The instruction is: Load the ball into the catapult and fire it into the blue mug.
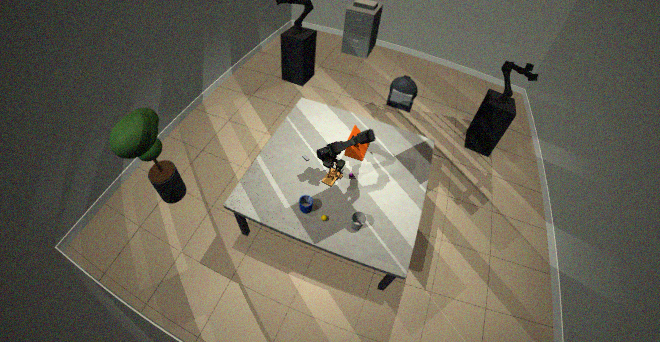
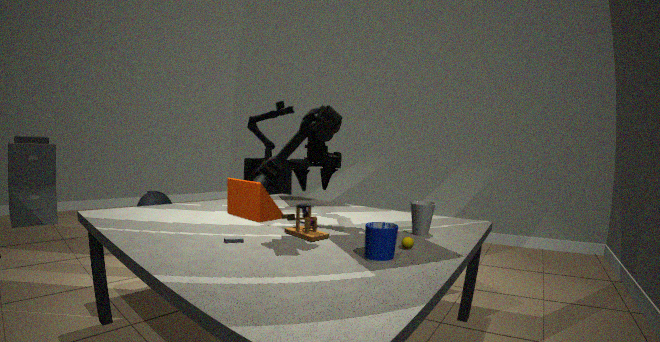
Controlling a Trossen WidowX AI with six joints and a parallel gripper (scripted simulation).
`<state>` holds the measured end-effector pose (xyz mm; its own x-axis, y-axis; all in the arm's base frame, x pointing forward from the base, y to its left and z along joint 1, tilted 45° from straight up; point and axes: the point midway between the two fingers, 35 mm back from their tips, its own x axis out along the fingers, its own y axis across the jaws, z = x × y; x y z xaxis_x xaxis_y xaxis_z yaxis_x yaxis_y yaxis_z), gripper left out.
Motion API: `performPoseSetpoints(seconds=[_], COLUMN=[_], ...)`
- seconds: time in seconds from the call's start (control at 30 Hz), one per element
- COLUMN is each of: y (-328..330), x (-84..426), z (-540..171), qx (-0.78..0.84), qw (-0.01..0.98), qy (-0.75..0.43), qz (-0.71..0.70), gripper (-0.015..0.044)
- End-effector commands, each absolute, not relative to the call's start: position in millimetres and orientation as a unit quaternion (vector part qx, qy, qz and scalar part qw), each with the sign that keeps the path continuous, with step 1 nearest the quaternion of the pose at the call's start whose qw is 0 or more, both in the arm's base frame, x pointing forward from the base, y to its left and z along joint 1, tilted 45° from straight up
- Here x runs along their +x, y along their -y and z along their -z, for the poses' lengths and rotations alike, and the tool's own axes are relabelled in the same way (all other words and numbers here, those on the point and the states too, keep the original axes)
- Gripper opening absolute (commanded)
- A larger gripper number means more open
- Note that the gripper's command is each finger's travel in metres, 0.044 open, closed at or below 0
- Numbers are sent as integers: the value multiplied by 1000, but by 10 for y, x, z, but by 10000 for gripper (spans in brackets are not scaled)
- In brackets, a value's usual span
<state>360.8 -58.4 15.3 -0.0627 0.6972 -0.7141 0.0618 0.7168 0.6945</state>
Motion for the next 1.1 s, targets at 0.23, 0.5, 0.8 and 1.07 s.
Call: performPoseSetpoints(seconds=[0.23, 0.5, 0.8, 1.07], y=[252, -23, -313, -550], x=[3493, 3348, 3143, 2925], z=[-209, -287, -356, -397], qx=[196, 107, 4, -88], qw=[650, 671, 681, 675], qy=[-651, -602, -531, -456], qz=[-338, -419, -505, -573], gripper=[300, 300, 300, 300])
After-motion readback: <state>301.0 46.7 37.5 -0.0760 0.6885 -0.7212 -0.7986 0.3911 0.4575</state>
